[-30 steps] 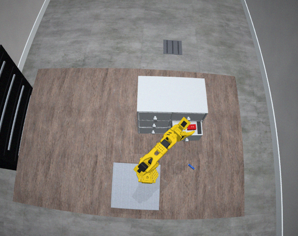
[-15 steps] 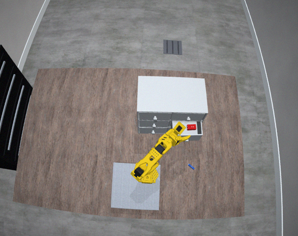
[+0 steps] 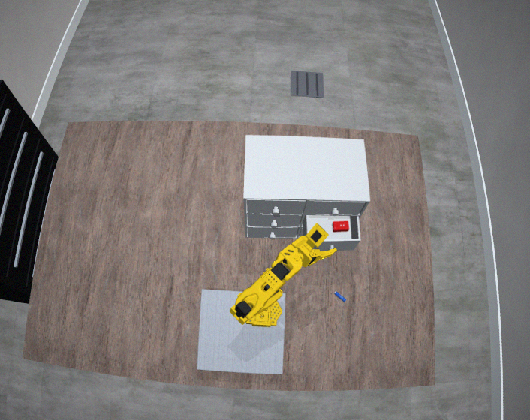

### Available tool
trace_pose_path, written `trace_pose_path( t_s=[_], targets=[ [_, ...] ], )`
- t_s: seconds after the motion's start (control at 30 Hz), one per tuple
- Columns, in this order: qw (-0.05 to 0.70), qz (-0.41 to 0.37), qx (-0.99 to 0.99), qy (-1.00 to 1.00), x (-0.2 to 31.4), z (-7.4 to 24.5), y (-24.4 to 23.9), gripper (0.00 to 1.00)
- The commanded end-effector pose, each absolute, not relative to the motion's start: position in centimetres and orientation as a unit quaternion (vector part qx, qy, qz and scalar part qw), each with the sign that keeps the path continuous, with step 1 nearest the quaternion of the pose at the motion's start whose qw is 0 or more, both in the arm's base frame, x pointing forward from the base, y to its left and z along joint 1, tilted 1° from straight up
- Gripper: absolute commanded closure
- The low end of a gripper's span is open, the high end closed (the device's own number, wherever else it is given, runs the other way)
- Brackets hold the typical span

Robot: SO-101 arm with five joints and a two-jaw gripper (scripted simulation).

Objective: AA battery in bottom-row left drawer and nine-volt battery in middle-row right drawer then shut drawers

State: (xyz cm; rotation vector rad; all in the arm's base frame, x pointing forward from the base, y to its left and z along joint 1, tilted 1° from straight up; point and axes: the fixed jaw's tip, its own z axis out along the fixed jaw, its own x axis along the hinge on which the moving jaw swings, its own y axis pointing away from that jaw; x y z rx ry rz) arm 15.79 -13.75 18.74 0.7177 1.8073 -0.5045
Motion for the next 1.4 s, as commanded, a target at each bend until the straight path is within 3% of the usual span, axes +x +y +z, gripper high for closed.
trace_pose_path(
  t_s=[0.0,0.47,0.97,1.37],
  targets=[
    [0.522,-0.236,0.341,0.746,14.1,17.8,-15.0,0.68],
    [0.481,-0.306,0.457,0.682,8.8,15.4,-18.0,0.73],
    [0.481,-0.306,0.457,0.682,8.8,15.4,-18.0,0.79],
    [0.507,-0.263,0.396,0.719,12.6,11.5,-17.5,0.79]
  ],
)
